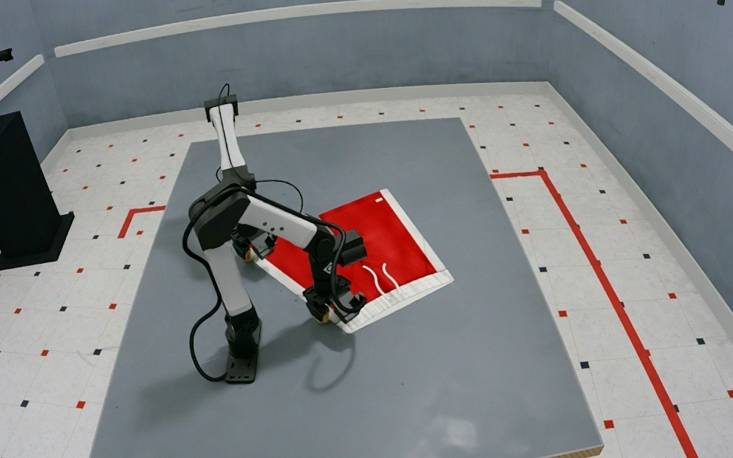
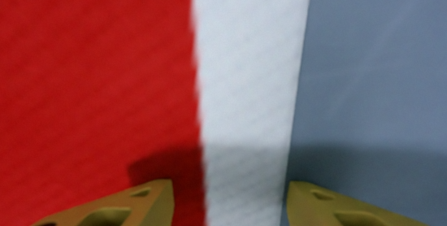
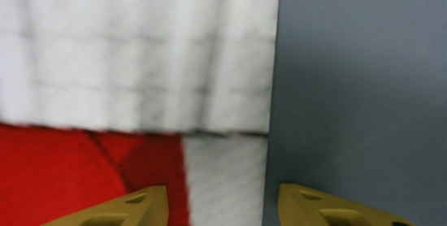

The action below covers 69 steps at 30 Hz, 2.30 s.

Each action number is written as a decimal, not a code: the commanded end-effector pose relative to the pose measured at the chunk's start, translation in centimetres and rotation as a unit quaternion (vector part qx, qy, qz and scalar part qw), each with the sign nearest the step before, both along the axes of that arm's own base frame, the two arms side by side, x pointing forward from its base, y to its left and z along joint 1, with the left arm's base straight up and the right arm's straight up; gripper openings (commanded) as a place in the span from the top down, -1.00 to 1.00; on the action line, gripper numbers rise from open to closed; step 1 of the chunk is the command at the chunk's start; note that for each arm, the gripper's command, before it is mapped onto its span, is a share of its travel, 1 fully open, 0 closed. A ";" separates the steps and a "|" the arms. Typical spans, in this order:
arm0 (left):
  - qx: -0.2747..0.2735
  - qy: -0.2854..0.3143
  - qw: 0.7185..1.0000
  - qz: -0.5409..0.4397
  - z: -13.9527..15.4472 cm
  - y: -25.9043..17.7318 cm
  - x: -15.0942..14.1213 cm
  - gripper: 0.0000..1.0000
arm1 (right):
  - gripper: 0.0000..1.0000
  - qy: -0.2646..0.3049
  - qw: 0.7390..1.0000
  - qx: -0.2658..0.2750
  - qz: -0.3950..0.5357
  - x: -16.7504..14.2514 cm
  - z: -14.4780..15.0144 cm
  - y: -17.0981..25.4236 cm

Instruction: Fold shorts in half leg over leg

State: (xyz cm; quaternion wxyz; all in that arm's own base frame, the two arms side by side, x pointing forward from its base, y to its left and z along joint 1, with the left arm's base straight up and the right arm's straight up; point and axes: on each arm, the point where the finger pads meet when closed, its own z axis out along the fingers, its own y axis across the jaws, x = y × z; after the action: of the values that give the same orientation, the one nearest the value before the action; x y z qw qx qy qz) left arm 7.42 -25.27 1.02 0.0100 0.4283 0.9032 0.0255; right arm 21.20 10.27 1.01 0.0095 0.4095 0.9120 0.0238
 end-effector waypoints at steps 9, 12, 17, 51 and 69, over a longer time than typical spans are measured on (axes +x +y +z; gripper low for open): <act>0.009 -0.017 1.000 0.012 -1.0 1.0 1.3 0.06 | 0.06 -0.029 1.000 0.011 0.005 1.8 -0.4 1.2; 0.008 -0.017 1.000 0.010 -0.9 0.9 1.3 0.27 | 0.27 -0.030 0.999 0.012 0.006 1.8 -0.4 1.2; 0.009 -0.017 1.000 0.011 -1.0 1.0 1.3 0.27 | 0.27 -0.029 0.999 0.011 0.006 1.8 -0.4 1.2; 0.075 -0.046 0.996 0.002 -1.4 3.8 2.0 0.47 | 0.47 -0.037 0.998 0.042 0.009 1.5 -1.4 2.3; 0.074 -0.046 0.996 0.005 -1.6 3.6 2.3 0.68 | 0.68 -0.041 0.997 0.060 0.014 2.4 -0.8 3.4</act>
State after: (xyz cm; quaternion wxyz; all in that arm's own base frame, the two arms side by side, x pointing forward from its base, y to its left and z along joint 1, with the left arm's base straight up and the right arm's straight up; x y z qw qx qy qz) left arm 8.84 -24.30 1.00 0.0361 0.4250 0.9025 0.0595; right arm 21.92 10.93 0.97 0.0239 0.4087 0.9111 0.0475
